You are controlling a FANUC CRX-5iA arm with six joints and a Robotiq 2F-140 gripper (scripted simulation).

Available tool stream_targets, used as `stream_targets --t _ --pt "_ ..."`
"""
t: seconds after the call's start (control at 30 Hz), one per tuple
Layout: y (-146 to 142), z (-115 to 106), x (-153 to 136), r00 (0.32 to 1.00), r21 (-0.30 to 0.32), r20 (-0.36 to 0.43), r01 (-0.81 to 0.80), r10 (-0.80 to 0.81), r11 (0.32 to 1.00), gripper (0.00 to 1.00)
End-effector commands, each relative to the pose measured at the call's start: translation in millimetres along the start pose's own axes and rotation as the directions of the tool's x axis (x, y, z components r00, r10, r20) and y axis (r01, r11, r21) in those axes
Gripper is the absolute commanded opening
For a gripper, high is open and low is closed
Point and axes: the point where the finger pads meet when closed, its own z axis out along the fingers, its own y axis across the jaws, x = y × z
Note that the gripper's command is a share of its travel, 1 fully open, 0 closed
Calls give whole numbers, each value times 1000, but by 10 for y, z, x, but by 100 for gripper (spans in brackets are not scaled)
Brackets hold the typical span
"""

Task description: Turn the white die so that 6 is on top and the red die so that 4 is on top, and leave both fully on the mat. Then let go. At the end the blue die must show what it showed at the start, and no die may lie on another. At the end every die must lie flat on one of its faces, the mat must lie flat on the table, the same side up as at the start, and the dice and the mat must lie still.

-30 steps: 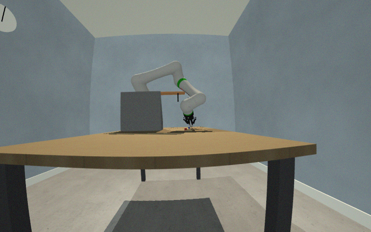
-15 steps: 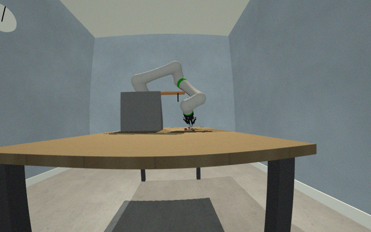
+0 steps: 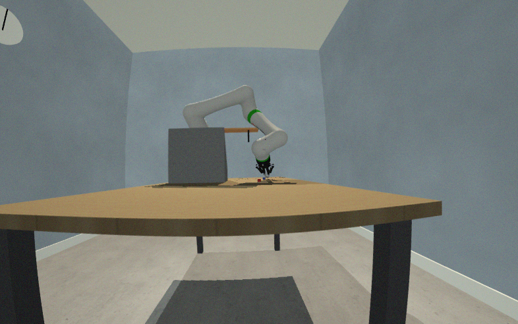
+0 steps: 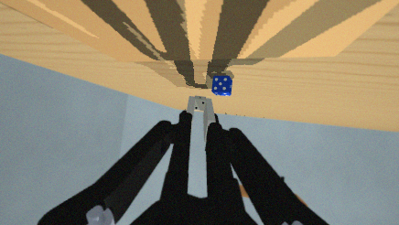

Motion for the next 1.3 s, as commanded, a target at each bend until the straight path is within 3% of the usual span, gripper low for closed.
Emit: stream_targets --t 0.0,1.27 --pt "-1 5 12 1000 0 0 0 0 1000 7" --pt "-1 43 83 1000 0 0 0 0 1000 7"
